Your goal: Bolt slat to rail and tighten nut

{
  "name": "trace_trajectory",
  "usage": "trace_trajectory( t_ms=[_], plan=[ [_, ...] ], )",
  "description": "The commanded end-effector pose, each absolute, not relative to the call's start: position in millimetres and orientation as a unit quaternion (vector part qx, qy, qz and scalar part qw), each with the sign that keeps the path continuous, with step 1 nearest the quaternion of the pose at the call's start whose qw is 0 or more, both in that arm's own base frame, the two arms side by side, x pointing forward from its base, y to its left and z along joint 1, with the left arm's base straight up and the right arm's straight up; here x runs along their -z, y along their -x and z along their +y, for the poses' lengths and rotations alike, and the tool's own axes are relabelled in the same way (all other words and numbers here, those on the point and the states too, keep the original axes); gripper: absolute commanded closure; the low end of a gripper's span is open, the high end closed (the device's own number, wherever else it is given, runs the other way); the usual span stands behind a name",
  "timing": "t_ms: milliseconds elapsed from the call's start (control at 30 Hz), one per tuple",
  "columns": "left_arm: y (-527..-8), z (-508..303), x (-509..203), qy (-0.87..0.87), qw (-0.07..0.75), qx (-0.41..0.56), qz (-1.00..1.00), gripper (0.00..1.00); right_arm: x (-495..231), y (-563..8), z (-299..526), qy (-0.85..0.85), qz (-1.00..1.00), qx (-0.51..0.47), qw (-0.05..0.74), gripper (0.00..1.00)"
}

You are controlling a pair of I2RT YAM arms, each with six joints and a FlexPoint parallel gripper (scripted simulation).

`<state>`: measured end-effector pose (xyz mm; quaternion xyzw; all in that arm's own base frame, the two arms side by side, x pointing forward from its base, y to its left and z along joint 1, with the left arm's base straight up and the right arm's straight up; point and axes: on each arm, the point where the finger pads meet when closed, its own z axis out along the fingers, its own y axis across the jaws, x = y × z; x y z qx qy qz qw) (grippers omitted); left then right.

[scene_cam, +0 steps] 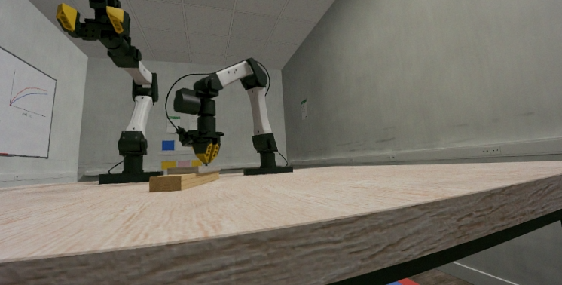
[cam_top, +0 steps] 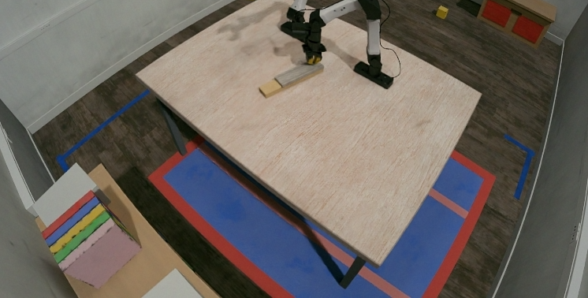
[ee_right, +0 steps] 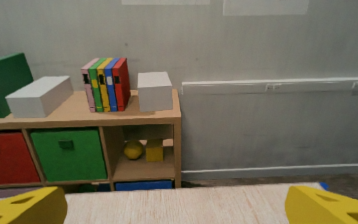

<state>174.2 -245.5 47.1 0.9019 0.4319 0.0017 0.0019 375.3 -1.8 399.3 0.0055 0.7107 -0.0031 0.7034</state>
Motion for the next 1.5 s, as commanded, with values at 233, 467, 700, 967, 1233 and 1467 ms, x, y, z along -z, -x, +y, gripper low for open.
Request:
trace_trajectory(
  t_ms=[233, 467, 700, 967, 1233, 1467],
  plan=[
    [-172.7, -248.2, -39.7, -0.949, 0.005, -0.001, 0.315, 0.86, -407.0, -374.4, 0.0, 0.0, 0.702, 0.0, 0.712, 0.0],
    [-172.7, -248.2, -39.7, -0.964, 0.005, -0.002, 0.268, 0.86, -407.0, -374.4, 0.0, 0.0, 0.702, 0.0, 0.712, 0.0],
    [-172.7, -248.1, -39.6, -0.98, 0.005, -0.002, 0.2, 0.86, -407.0, -374.4, 0.0, 0.0, 0.702, 0.0, 0.712, 0.0],
    [-172.5, -247.9, -38.3, -0.99, 0.003, -0.001, 0.141, 0.86, -407.0, -374.4, 0.0, 0.0, 0.702, 0.0, 0.712, 0.0],
    [-172.0, -247.0, -34.6, -0.992, -0.003, 0.002, 0.126, 0.86, -407.0, -374.4, 0.0, 0.0, 0.702, 0.0, 0.712, 0.0],
    [-172.0, -247.0, -34.6, -0.992, -0.003, 0.002, 0.126, 0.86, -407.0, -374.4, 0.0, 0.0, 0.702, 0.0, 0.712, 0.0]
  ],
)
